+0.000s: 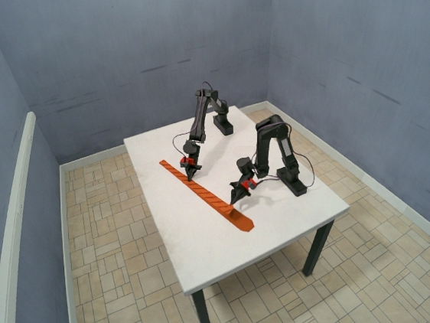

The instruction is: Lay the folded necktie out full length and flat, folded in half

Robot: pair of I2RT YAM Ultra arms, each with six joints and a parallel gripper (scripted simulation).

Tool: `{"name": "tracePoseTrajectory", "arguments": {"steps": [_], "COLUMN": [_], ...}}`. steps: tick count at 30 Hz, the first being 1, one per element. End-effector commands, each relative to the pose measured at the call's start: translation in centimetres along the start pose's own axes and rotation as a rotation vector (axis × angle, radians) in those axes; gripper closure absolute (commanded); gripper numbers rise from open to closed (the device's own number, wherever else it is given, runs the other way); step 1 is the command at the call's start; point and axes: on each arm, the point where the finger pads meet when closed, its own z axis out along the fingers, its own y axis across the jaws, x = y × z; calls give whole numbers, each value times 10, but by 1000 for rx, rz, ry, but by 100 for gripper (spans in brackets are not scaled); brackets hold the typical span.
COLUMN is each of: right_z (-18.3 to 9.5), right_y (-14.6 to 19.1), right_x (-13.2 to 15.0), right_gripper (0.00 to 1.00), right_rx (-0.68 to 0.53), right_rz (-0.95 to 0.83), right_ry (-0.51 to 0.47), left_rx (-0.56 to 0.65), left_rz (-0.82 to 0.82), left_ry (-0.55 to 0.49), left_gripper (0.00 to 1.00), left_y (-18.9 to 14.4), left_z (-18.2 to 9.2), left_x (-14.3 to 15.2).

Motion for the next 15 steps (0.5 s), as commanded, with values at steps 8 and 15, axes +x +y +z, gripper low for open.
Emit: {"name": "tracePoseTrajectory", "arguments": {"steps": [8,15], "right_z": [-1,-1], "right_y": [1,1], "right_x": [-2,-2], "right_gripper": [96,96], "right_rx": [-7,-7], "right_rz": [4,4], "right_ry": [-18,-18], "left_rx": [-2,-4], "left_rz": [-377,-498], "left_ry": [-43,-54], "left_gripper": [98,98], "left_y": [8,13], "left_z": [2,2], "left_x": [-19,-21]}}
